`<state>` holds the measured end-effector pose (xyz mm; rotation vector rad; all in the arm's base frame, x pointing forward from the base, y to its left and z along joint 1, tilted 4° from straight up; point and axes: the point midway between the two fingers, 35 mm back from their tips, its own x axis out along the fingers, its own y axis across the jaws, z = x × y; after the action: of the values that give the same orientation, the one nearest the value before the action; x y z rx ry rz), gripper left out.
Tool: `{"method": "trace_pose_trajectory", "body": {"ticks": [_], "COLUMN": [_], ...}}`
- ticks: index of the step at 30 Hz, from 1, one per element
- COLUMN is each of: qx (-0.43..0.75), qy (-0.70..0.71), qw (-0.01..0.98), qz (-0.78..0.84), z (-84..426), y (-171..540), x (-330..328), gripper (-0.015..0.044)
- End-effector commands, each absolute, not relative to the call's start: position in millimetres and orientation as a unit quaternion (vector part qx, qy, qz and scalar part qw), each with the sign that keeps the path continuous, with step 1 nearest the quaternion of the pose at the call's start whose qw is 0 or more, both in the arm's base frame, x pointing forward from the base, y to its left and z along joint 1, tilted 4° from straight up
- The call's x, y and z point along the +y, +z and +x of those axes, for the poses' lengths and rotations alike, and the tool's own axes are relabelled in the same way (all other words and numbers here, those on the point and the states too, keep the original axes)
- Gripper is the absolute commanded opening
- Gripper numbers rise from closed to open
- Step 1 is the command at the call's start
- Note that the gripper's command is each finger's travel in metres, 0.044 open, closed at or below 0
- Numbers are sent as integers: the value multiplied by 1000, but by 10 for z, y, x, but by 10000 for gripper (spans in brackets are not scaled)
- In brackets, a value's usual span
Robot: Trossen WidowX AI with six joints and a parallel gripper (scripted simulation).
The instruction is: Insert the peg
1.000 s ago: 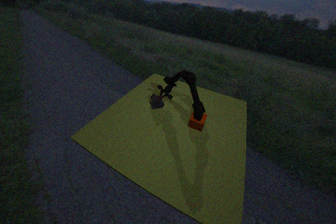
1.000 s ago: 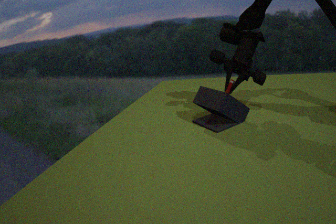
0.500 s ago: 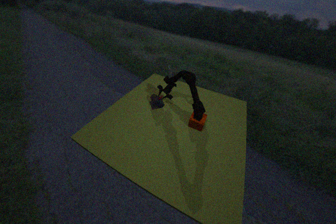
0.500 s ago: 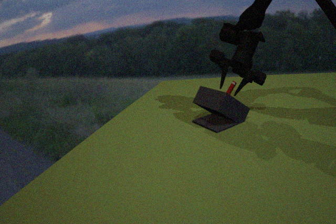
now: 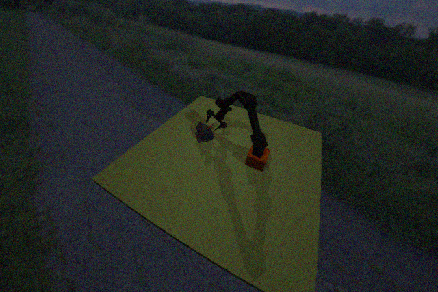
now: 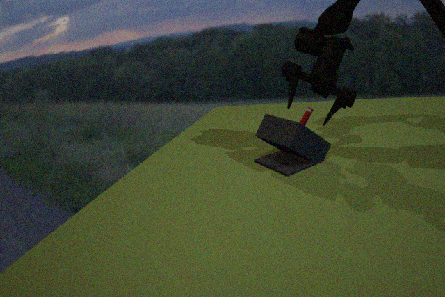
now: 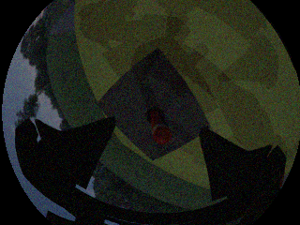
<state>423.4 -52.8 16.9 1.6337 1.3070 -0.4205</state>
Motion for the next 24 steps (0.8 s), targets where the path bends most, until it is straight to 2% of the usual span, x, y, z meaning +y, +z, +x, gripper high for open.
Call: {"method": "trace_pose_trajectory", "body": {"ticks": [1, 24], "qx": [533, 535], "qy": [-168, -171], "qw": [488, 485], "qz": [670, 671], "z": [4230, 4011], "y": [282, 635], "x": [-587, -926], "gripper": [440, 440]}}
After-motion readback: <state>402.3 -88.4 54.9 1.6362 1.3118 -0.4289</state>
